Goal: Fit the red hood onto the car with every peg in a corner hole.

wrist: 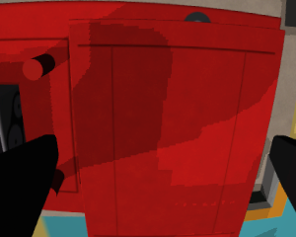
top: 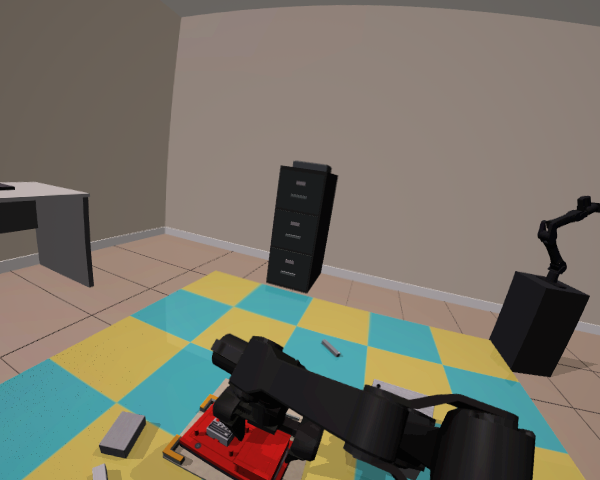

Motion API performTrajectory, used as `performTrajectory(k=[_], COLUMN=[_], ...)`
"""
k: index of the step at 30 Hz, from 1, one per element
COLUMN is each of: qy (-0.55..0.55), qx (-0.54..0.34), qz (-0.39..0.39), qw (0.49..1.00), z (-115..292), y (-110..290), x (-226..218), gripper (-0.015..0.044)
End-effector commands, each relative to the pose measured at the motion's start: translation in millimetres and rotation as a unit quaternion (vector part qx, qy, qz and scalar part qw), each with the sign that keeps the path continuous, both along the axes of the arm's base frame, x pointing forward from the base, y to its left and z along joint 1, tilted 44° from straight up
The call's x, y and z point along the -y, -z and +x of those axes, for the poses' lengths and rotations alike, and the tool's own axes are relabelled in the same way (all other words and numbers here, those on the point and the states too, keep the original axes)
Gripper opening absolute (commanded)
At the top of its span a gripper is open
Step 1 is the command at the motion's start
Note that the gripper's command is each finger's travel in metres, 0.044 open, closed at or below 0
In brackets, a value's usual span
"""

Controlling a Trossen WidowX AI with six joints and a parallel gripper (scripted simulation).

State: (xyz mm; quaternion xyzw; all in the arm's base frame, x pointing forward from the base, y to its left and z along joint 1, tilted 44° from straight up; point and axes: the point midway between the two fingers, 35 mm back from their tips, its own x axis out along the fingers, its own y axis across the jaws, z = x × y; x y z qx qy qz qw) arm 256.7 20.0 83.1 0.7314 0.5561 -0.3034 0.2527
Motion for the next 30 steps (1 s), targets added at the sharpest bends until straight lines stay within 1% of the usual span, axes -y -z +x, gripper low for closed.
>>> performTrajectory(k=[1, 12, 16, 25, 30], qy=[0.001, 0.001, 0.0, 0.0, 0.001], qx=[-0.001, -0.001, 0.0, 0.0, -0.001], qz=[0.004, 0.004, 0.0, 0.0, 0.001], qw=[1.0, 1.0, 1.0, 1.0, 1.0], z=[0.1, 0.9, 1.0, 1.0, 0.4], y=[1.4, 5.1, 4.1, 4.1, 3.0], x=[-2.3, -6.0, -4.0, -4.0, -2.9], gripper=[0.044, 0.044, 0.0335, 0.0275, 0.0144])
